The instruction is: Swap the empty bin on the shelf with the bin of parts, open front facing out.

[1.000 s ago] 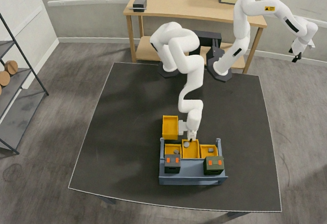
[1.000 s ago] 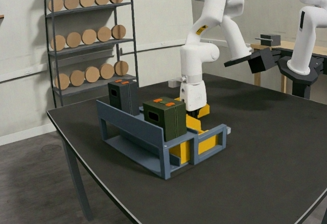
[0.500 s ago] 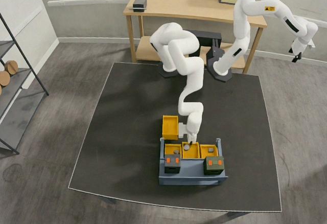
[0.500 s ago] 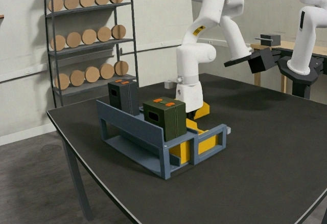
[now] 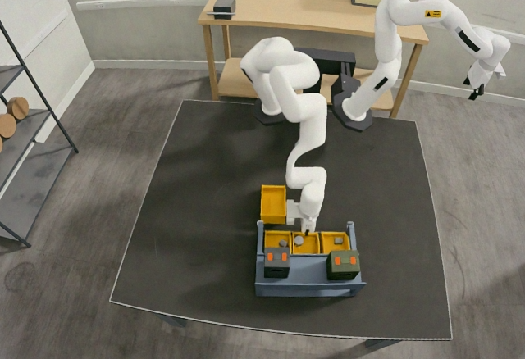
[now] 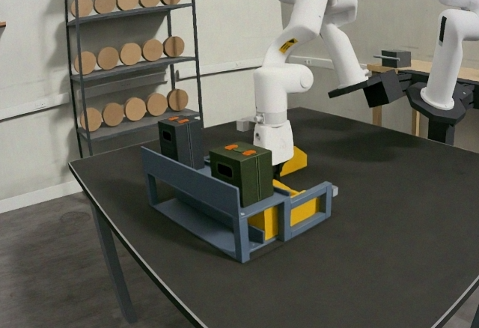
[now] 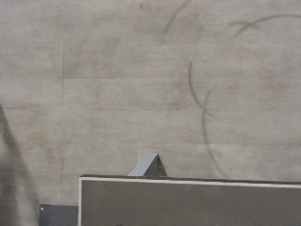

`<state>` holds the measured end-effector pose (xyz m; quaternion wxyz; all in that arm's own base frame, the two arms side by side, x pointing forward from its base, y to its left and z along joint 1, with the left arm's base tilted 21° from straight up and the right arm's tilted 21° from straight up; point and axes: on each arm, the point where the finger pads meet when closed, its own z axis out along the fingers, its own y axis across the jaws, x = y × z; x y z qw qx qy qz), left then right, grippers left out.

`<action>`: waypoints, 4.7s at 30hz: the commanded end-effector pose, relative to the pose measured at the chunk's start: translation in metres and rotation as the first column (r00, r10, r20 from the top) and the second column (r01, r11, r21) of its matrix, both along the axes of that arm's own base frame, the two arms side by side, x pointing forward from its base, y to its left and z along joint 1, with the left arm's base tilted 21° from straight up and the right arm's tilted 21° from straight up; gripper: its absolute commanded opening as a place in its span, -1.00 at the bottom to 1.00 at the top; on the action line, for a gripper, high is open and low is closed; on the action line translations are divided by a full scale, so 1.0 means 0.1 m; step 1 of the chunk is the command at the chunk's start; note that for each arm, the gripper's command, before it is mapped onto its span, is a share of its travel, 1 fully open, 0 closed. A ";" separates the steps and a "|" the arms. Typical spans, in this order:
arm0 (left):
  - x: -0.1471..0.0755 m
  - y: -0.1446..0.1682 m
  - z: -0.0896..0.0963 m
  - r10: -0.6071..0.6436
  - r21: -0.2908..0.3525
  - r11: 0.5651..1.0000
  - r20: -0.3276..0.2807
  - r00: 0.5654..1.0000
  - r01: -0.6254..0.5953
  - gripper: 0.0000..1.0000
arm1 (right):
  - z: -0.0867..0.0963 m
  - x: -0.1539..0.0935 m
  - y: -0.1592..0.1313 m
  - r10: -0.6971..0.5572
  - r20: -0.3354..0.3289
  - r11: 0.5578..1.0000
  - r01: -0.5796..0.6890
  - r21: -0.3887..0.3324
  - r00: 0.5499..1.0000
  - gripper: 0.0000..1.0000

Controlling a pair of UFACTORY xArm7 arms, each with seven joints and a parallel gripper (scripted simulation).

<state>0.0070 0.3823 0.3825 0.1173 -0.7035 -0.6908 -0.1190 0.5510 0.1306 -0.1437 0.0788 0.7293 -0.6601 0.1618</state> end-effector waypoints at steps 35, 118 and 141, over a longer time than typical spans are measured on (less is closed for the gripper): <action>0.00 0.00 0.02 0.000 0.004 1.000 0.001 1.000 0.000 1.00 | 0.05 0.03 0.03 0.002 0.005 1.000 -0.002 0.003 1.000 -1.00; 0.00 0.00 0.02 0.000 0.004 1.000 0.001 1.000 0.000 1.00 | 0.99 -1.58 0.24 0.001 0.003 1.000 -0.001 0.003 1.000 -1.00; 0.00 0.00 0.02 0.000 0.004 1.000 0.001 1.000 0.000 1.00 | 0.99 -1.58 0.24 0.001 0.003 1.000 -0.001 0.003 1.000 -1.00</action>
